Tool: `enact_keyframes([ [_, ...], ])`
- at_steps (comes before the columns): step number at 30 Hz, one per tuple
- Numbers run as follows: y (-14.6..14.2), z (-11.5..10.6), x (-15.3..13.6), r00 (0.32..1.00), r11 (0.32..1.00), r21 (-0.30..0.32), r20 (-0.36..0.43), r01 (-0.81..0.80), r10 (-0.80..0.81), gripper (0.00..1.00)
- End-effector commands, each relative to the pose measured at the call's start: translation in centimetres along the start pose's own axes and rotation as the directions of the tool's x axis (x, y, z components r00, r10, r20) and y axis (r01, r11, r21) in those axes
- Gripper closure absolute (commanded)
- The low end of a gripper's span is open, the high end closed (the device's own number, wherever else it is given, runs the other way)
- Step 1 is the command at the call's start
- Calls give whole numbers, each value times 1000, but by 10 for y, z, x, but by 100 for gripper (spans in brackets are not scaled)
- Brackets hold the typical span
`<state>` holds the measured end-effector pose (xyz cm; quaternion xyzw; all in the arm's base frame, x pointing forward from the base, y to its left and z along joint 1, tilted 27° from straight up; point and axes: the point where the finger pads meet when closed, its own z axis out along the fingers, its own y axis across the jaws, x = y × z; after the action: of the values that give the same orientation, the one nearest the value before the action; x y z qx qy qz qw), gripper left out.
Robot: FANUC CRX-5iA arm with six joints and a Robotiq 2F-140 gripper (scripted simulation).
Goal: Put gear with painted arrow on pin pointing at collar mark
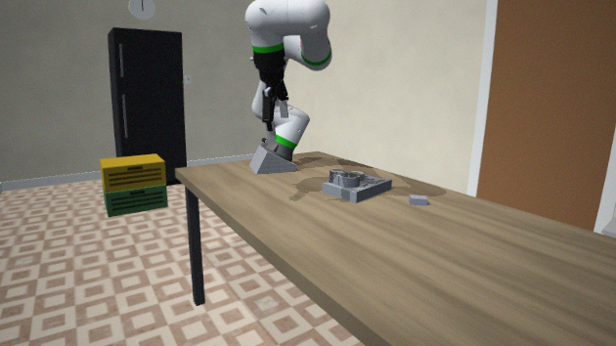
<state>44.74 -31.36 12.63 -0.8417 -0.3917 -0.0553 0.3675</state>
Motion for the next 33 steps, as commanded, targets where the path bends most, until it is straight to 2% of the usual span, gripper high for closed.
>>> enact_keyframes([
  [1, -17, 25, 61, 981, 977, -107, 36, -184, 189, 0],
  [5, -39, 52, 103, 931, 908, -221, -7, -357, 365, 0],
  [7, -39, 52, 103, 931, 908, -221, -7, -357, 365, 0],
  [8, -55, 70, 130, 900, 865, -262, -40, -429, 435, 0],
  [11, -73, 90, 145, 837, 783, -300, -132, -545, 531, 0],
  [14, -95, 113, 165, 783, 724, -301, -208, -621, 586, 0],
  [17, -117, 136, 182, 755, 696, -292, -245, -656, 608, 0],
  [22, -158, 181, 214, 750, 691, -290, -251, -662, 612, 0],
  [24, -158, 181, 214, 750, 691, -290, -251, -662, 612, 0],
  [25, -184, 209, 233, 750, 691, -290, -251, -662, 612, 0],
  [28, -205, 230, 247, 750, 691, -290, -251, -662, 612, 0],
  [33, -209, 234, 249, 750, 691, -290, -251, -662, 612, 0],
])
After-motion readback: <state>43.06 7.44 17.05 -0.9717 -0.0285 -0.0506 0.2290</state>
